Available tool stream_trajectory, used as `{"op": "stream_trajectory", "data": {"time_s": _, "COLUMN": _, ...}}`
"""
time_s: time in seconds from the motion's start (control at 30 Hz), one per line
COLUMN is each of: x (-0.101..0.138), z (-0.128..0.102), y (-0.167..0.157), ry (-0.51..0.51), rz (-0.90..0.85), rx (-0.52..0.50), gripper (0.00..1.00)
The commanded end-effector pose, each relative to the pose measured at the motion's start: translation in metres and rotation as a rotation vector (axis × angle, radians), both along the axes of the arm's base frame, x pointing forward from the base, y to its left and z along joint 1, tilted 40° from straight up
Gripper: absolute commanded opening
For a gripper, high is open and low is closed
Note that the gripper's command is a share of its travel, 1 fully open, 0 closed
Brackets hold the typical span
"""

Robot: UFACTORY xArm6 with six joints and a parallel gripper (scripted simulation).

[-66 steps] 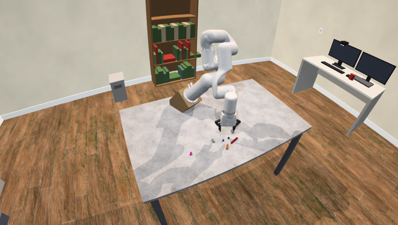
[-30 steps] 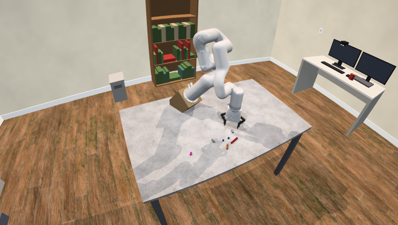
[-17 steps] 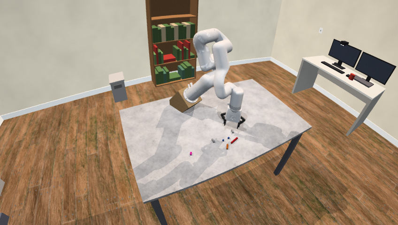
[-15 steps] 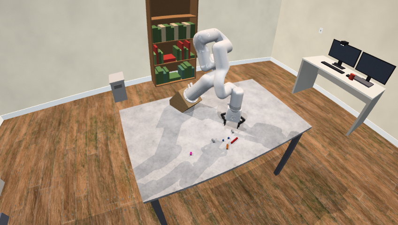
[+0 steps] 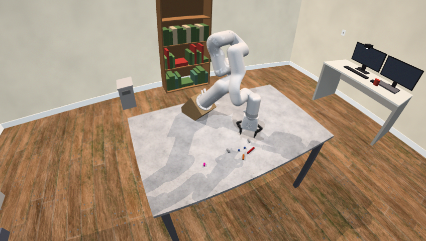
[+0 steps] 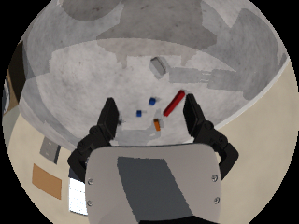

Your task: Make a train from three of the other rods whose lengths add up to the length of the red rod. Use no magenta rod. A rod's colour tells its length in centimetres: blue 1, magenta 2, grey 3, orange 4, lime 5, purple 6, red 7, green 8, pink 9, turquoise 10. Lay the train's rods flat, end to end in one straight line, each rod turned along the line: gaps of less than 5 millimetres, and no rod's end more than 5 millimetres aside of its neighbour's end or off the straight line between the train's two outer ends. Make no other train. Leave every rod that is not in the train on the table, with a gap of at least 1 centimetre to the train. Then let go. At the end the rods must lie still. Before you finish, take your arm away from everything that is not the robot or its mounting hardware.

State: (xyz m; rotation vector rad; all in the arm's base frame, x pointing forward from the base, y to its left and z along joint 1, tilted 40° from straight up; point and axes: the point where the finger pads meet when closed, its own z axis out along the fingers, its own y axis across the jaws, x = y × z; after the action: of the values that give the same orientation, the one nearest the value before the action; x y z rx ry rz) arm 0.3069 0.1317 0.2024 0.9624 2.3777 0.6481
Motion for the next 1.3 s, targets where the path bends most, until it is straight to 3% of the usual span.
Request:
{"op": "stream_trajectory", "data": {"time_s": 0.0, "x": 0.0005, "z": 0.0012, "y": 0.0002, "ry": -0.002, "rz": 0.000, "rx": 0.001, "gripper": 1.00}}
{"op": "stream_trajectory", "data": {"time_s": 1.17, "x": 0.0006, "z": 0.0012, "y": 0.0000, "ry": -0.002, "rz": -0.001, "rx": 0.002, "gripper": 1.00}}
{"op": "stream_trajectory", "data": {"time_s": 1.27, "x": 0.0055, "z": -0.0007, "y": -0.0097, "ry": 0.030, "rz": -0.063, "rx": 0.029, "gripper": 1.00}}
